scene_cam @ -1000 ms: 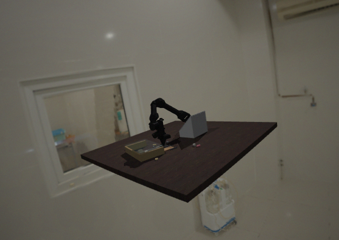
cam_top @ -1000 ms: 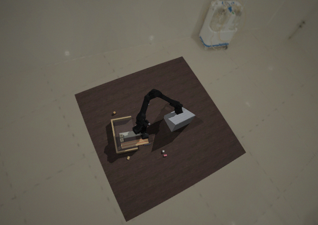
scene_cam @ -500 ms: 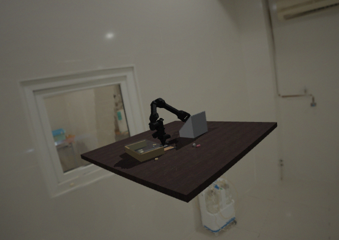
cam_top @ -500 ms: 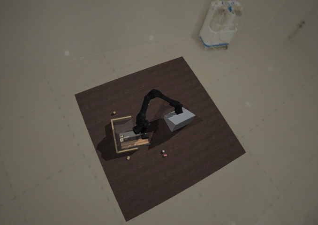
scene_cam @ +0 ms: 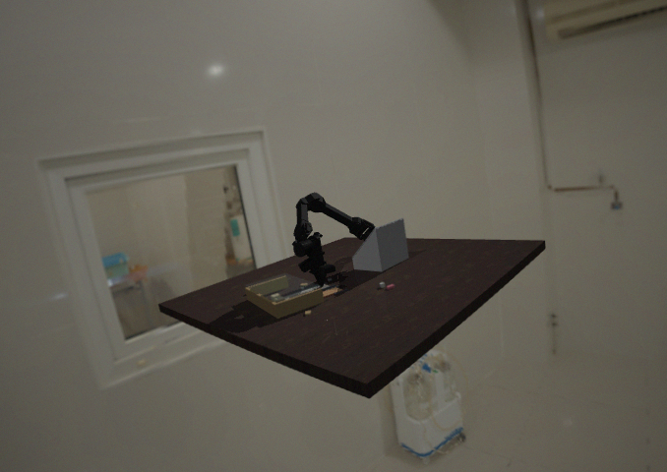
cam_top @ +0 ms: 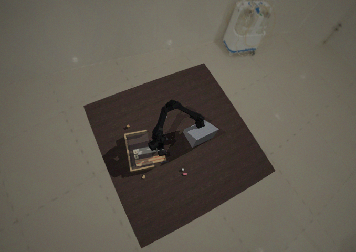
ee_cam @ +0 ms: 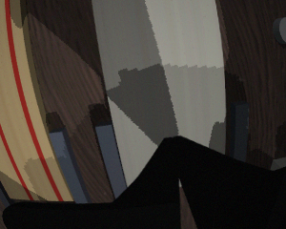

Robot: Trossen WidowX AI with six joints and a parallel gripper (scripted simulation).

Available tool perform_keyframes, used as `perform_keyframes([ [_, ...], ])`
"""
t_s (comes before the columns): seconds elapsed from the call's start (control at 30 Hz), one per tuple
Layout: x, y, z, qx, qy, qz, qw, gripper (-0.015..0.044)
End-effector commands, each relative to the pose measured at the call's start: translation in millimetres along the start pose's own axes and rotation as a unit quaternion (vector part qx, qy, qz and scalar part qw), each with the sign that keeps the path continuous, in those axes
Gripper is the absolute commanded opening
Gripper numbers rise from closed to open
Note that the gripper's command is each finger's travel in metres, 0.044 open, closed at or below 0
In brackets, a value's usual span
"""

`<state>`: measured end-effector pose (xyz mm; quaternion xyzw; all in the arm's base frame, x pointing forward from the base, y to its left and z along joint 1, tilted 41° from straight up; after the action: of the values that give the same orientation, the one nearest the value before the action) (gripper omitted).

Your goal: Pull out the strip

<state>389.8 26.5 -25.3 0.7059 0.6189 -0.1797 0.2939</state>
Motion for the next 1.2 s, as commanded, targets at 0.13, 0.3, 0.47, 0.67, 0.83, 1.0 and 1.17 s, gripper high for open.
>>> perform_keyframes([
  [0.13,-0.6,1.5,4.0,0.002,-0.003,-0.001,1.0,0.0],
  [0.3,-0.3,2.5,4.5,0.001,-0.003,-0.001,1.0,0.0],
  [0.47,-0.3,3.7,5.0,0.001,-0.003,-0.001,1.0,0.0],
  [0.67,0.2,-1.0,5.1,0.002,-0.003,-0.001,1.0,0.0],
  [0.83,0.7,-9.1,5.2,0.002,-0.003,-0.001,1.0,0.0],
  [1.0,1.0,-17.0,5.5,0.002,-0.003,-0.001,1.0,0.0],
  [1.17,1.1,-24.7,5.8,0.002,-0.003,-0.001,1.0,0.0],
])
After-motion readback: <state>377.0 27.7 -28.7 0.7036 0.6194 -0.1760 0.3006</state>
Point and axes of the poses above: the point midway between the two fingers, 35 mm back from their tips, its own z axis out along the fingers, its own x axis across the jaws, y = z × x, the point moved 1 cm from there along -z, back along the fingers
